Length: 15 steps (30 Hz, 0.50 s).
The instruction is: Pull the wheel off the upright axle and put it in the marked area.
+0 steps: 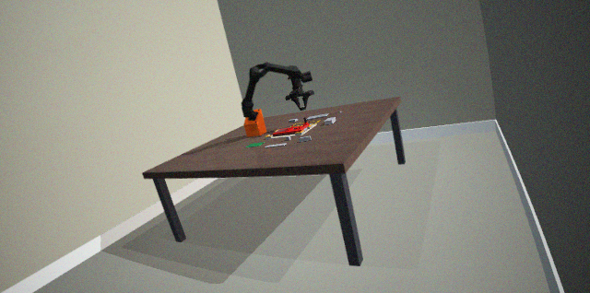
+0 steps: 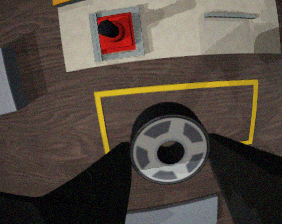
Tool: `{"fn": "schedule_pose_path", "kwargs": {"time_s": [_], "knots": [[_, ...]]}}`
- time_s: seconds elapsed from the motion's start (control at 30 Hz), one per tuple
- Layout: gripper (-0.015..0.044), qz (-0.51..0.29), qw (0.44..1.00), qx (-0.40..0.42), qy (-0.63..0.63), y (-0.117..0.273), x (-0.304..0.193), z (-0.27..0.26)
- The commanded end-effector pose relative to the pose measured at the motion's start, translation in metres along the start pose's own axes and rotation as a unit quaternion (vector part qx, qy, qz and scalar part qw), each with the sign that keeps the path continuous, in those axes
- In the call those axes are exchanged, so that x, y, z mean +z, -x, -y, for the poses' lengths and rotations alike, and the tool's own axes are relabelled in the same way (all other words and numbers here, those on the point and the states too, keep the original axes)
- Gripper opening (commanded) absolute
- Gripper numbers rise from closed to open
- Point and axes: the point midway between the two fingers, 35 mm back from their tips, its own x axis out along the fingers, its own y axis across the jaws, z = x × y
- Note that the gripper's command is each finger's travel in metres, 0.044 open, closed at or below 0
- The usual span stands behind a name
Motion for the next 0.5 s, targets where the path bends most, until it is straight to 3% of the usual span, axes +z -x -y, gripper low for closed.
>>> {"fn": "schedule_pose_path", "kwargs": {"time_s": [0.0,0.47], "knots": [[0.0,0.0,1.0,-0.005,0.001,-0.001,-0.018,0.015],[0.0,0.001,1.0,-0.005,0.0,-0.013,-0.034,0.028]]}}
